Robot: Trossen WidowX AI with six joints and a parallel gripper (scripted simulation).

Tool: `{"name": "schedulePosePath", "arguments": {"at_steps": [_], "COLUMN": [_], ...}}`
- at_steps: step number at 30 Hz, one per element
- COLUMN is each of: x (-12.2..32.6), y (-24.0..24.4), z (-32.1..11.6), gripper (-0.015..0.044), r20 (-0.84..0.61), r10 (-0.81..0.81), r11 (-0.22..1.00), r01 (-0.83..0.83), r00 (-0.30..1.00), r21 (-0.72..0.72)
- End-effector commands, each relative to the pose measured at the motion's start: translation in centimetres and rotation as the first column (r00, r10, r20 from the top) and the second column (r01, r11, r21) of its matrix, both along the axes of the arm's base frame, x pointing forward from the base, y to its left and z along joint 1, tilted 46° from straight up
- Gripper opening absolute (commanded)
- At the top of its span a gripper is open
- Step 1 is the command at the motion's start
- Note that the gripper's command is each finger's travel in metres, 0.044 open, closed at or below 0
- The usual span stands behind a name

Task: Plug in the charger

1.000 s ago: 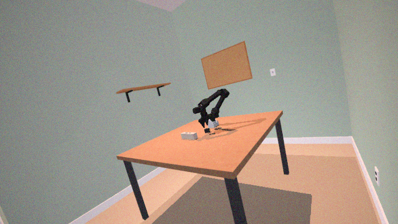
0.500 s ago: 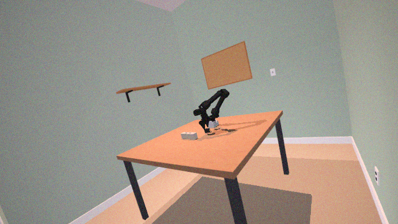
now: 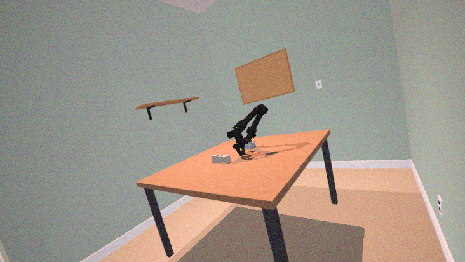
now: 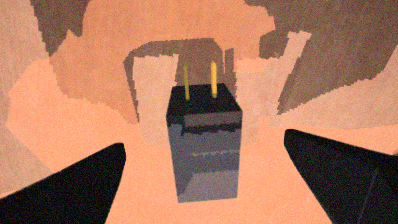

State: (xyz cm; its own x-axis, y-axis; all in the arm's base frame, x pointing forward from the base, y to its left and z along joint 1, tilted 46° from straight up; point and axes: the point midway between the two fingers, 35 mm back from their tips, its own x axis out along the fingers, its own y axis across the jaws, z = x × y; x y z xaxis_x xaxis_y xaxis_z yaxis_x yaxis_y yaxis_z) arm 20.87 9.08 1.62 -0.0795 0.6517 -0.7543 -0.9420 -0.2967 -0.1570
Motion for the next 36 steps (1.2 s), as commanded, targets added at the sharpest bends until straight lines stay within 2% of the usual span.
{"name": "schedulePosePath", "arguments": {"at_steps": [1,5,16,23,27,36], "x": [-0.2,-0.3,-0.2,-0.2,0.0,0.2], "y": [0.4,0.8,0.6,0.6,0.1,-2.2], "z": [-0.4,-0.7,-0.5,-0.5,-0.1,2.1], "gripper": [0.044,0.044,0.0151,0.0105,0.0,0.0], "r20": [-0.005,-0.005,-0.001,-0.001,-0.001,-0.004], "r10": [-0.004,-0.004,0.001,0.001,0.0,-0.003], "r11": [1.0,1.0,1.0,1.0,1.0,1.0], "r01": [0.004,0.004,-0.001,-0.001,0.0,0.003], "r00": [1.0,1.0,1.0,1.0,1.0,1.0], "r21": [0.005,0.007,0.002,0.002,0.001,0.001]}}
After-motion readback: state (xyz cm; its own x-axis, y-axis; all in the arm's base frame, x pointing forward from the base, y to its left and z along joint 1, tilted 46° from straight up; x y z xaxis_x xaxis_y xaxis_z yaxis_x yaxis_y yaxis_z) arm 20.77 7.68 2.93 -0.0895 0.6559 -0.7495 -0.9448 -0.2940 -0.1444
